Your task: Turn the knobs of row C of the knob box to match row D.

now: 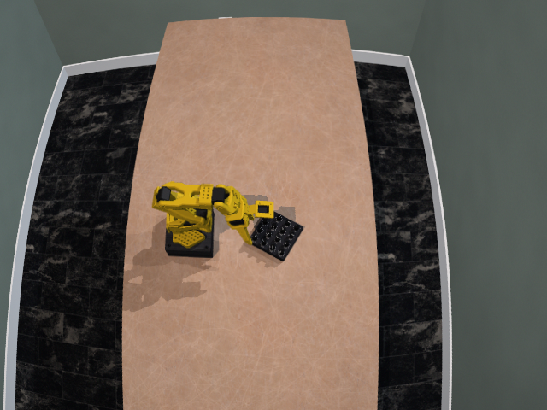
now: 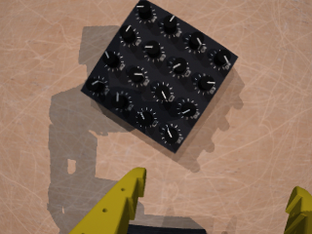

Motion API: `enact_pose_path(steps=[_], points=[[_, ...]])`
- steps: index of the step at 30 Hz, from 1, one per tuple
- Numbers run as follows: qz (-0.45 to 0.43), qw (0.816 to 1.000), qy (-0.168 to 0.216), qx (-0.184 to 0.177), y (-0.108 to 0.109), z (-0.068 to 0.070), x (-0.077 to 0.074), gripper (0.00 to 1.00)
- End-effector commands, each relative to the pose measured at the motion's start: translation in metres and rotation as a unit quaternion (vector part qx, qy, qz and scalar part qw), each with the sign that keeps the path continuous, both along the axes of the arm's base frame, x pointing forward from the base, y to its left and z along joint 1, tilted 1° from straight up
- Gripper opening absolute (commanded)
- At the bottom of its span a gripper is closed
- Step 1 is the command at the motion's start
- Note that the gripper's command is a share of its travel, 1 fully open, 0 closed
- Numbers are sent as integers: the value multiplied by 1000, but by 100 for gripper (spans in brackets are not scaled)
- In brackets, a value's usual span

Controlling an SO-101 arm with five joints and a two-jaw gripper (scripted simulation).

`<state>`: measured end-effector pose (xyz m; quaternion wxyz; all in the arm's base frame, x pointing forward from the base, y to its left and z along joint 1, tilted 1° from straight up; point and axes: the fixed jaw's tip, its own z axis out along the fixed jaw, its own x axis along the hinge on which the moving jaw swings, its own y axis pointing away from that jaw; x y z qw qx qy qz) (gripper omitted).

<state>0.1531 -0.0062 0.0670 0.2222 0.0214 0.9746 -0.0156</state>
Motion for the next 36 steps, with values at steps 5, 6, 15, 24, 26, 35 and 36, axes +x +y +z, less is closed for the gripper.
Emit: enact_pose_path(steps=[5,6,15,24,26,35,36], points=[[7,1000,11,0,1,-5,-2,40],[7,1000,11,0,1,-5,-2,40],[7,1000,12,0,0,-2,15,40],[7,1000,14,0,-2,-3,39,40],[7,1000,14,0,-3,-4,45,40],[7,1000,15,0,-3,-7,55,40],[7,1000,15,0,-3,-7,55,40]])
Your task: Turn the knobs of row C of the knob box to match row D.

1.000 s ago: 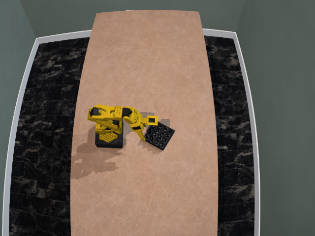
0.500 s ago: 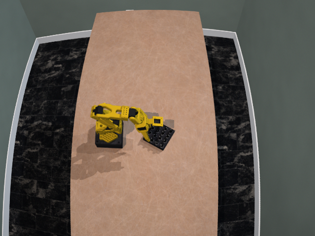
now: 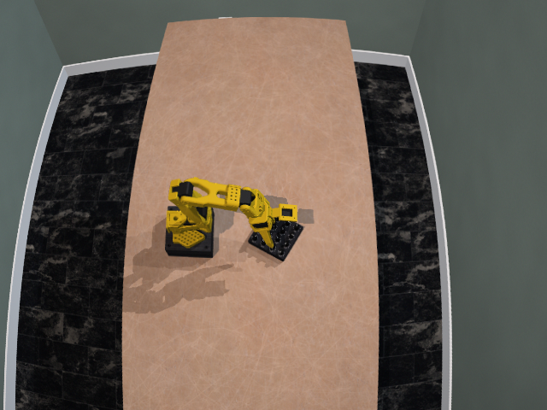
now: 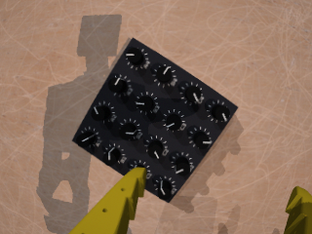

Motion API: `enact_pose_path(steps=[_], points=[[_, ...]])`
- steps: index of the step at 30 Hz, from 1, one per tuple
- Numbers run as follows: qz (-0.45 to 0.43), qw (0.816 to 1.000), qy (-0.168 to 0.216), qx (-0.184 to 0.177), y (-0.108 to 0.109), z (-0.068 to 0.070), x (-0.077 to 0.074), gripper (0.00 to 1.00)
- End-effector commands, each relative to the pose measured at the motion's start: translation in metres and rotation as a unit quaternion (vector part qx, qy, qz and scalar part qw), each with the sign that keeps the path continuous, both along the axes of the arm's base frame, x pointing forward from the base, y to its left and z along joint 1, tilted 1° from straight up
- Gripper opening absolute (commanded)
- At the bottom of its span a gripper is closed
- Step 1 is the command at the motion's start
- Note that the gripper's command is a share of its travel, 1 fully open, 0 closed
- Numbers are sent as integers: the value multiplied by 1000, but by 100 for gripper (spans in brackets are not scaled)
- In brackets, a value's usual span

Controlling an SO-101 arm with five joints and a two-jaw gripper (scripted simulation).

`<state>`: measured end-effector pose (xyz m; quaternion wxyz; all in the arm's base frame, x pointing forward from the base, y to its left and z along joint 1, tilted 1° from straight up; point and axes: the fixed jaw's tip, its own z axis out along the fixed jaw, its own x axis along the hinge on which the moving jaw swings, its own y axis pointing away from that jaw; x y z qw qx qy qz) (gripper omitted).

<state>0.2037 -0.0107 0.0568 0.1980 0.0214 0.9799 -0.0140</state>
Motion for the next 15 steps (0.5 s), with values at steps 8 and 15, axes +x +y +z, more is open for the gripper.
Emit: enact_pose_path(steps=[8,15], points=[[7,1000,-10,-2,1,3,5,40],[8,1000,-10,-1,3,3,5,40]])
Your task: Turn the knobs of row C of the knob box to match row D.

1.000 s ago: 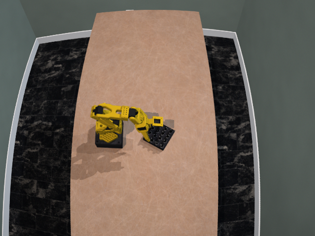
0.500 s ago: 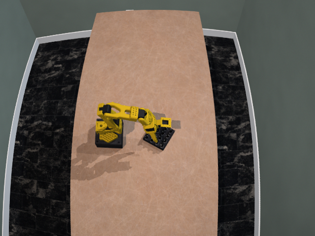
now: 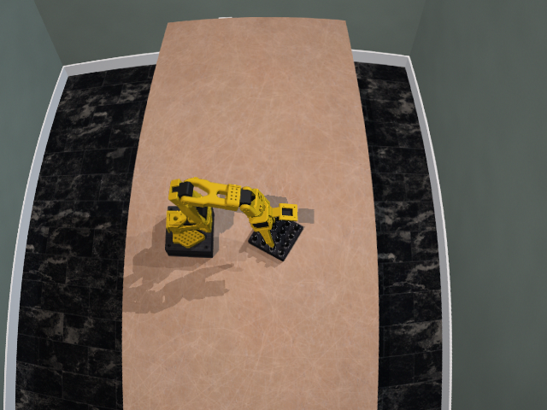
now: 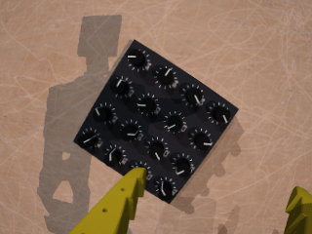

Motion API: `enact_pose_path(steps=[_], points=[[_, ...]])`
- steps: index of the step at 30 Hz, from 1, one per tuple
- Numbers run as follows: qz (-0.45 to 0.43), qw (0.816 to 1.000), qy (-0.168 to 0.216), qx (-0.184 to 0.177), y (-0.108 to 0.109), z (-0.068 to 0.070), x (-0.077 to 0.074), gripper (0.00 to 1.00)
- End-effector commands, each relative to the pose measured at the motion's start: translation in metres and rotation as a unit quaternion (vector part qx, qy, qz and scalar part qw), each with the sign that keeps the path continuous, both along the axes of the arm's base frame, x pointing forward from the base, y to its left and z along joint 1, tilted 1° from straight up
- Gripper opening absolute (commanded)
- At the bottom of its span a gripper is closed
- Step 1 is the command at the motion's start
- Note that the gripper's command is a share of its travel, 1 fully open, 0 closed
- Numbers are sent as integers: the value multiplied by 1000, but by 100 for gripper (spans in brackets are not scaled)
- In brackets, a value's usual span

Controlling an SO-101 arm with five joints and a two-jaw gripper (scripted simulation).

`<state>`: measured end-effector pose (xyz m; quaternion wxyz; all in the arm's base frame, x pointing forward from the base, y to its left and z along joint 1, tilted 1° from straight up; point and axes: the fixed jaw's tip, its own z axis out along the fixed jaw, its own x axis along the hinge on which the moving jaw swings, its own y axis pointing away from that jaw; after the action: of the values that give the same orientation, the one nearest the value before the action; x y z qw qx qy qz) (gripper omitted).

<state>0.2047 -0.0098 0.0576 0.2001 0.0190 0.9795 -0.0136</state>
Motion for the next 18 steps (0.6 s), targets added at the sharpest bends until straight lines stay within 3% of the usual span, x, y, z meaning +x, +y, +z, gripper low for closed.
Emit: enact_pose_path(steps=[1,18], points=[[6,1000,-8,-1,2,3,4,40],[7,1000,-8,1,3,3,4,40]])
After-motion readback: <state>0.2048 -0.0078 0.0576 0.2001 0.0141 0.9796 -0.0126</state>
